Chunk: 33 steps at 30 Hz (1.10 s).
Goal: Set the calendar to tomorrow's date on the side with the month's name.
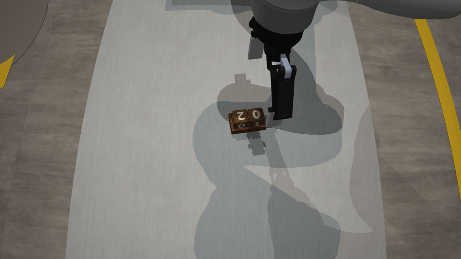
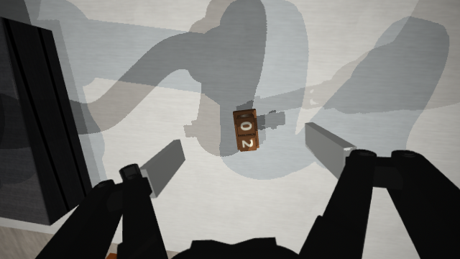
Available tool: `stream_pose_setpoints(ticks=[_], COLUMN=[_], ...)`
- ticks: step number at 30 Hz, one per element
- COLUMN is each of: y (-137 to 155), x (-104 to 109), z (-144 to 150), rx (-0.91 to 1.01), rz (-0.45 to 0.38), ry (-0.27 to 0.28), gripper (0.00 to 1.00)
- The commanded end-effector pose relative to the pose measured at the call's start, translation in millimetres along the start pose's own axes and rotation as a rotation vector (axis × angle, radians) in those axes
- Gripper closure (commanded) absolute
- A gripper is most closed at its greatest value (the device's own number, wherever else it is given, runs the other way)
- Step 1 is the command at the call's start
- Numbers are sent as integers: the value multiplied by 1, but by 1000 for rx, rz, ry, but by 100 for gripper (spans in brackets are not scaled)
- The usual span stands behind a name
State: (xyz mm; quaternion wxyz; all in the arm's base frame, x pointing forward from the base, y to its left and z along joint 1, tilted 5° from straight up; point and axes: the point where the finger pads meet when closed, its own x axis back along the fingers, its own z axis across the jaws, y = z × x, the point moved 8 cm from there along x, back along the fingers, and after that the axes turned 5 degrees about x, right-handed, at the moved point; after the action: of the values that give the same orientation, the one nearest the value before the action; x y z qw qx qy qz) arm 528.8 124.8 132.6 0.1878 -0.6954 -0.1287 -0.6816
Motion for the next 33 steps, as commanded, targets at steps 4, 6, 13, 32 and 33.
stream_pose_setpoints(ticks=[4, 6, 13, 32, 33], y=[3, 3, 5, 12, 12], x=[5, 5, 4, 2, 2], z=[2, 2, 2, 2, 2], rx=[2, 23, 157, 778, 810], rz=[-2, -2, -2, -3, -3], ry=[3, 3, 3, 2, 2], gripper=[0, 0, 0, 0, 0])
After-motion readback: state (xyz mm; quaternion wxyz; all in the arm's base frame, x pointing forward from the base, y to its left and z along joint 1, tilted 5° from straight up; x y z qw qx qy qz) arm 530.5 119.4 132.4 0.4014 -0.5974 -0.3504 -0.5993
